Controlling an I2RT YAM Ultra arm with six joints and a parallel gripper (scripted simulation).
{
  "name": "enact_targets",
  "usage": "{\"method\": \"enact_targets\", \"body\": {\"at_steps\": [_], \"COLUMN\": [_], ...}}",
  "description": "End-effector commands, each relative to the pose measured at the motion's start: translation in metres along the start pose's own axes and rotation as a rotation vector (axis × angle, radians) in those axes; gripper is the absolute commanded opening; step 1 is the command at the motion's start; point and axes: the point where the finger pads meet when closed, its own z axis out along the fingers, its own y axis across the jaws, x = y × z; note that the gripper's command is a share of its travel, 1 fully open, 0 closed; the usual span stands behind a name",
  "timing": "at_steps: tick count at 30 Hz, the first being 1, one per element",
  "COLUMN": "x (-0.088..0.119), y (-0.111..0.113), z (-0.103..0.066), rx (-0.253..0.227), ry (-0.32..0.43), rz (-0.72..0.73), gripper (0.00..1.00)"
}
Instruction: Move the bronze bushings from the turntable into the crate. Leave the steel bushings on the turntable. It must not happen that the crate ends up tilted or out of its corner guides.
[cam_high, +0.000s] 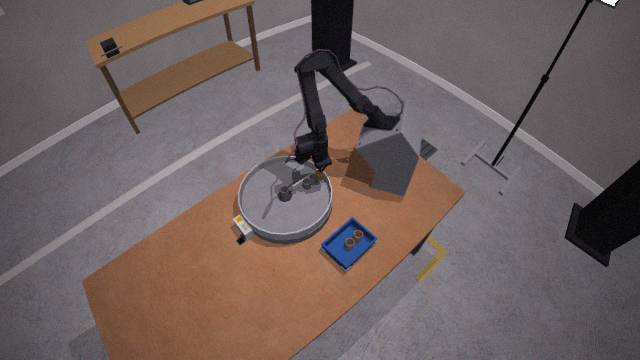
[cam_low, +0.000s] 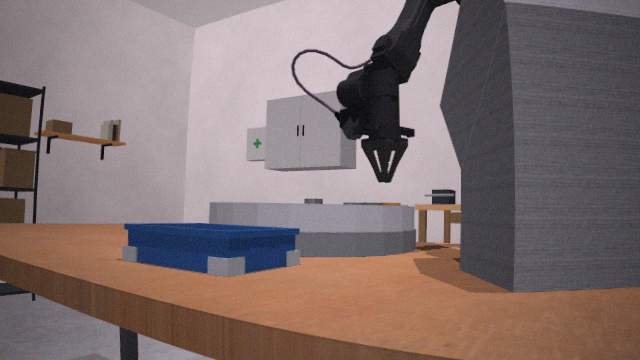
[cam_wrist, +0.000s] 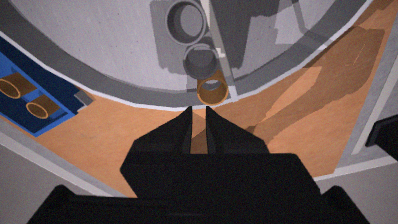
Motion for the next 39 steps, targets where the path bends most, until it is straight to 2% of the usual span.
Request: {"method": "enact_targets", "body": {"at_steps": [1,39], "x": [-0.0122,-0.0179], "y": [0.0007,-0.0012], "z": [-0.0069,-0.0082], "rx": [-0.014,-0.015], "ry": [-0.045,-0.052], "rz": [0.011,0.013], "gripper": [0.15,0.15]}}
